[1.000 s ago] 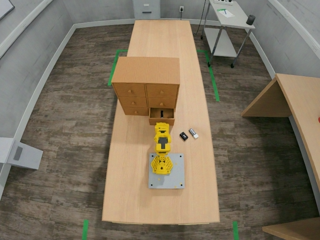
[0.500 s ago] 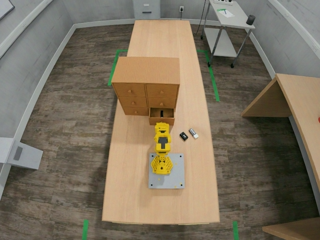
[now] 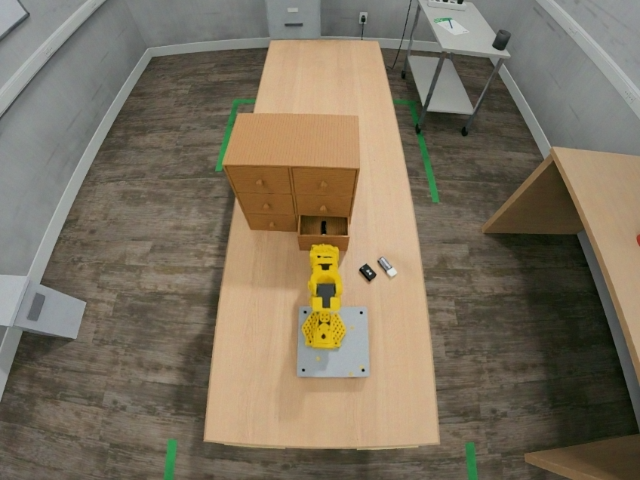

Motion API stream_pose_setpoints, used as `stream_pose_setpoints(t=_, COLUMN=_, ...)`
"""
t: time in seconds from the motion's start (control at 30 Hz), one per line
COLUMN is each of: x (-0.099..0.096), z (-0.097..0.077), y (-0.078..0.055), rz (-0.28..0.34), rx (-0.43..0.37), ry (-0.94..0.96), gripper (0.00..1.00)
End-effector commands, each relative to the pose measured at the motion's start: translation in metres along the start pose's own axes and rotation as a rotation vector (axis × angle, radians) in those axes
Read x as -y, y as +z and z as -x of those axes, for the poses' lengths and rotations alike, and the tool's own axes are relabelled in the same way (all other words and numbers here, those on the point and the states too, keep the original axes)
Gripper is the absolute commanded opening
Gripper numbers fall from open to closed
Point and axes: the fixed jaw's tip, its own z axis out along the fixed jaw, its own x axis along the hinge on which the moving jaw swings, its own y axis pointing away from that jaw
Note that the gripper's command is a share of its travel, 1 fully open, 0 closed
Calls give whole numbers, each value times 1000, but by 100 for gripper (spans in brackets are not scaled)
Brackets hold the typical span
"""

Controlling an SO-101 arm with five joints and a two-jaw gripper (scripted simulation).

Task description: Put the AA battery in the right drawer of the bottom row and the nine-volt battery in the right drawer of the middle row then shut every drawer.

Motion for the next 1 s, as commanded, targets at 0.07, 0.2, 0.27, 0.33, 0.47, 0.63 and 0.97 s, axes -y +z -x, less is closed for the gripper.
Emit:
stream_pose_setpoints(t=0.07, x=0, z=1, y=-15, rz=-1, rx=-4, ry=22, gripper=21)
stream_pose_setpoints(t=0.2, x=0, z=2, y=-21, rz=-1, rx=-9, ry=28, gripper=21)
stream_pose_setpoints(t=0.27, x=0, z=2, y=-23, rz=-1, rx=-11, ry=30, gripper=21)
stream_pose_setpoints(t=0.33, x=0, z=3, y=-27, rz=-1, rx=-15, ry=35, gripper=21)
stream_pose_setpoints(t=0.47, x=0, z=4, y=-34, rz=-1, rx=-21, ry=43, gripper=21)
stream_pose_setpoints(t=0.63, x=0, z=4, y=-34, rz=-1, rx=-21, ry=43, gripper=21)
stream_pose_setpoints(t=0.97, x=-2, z=2, y=-44, rz=6, rx=-21, ry=32, gripper=21)
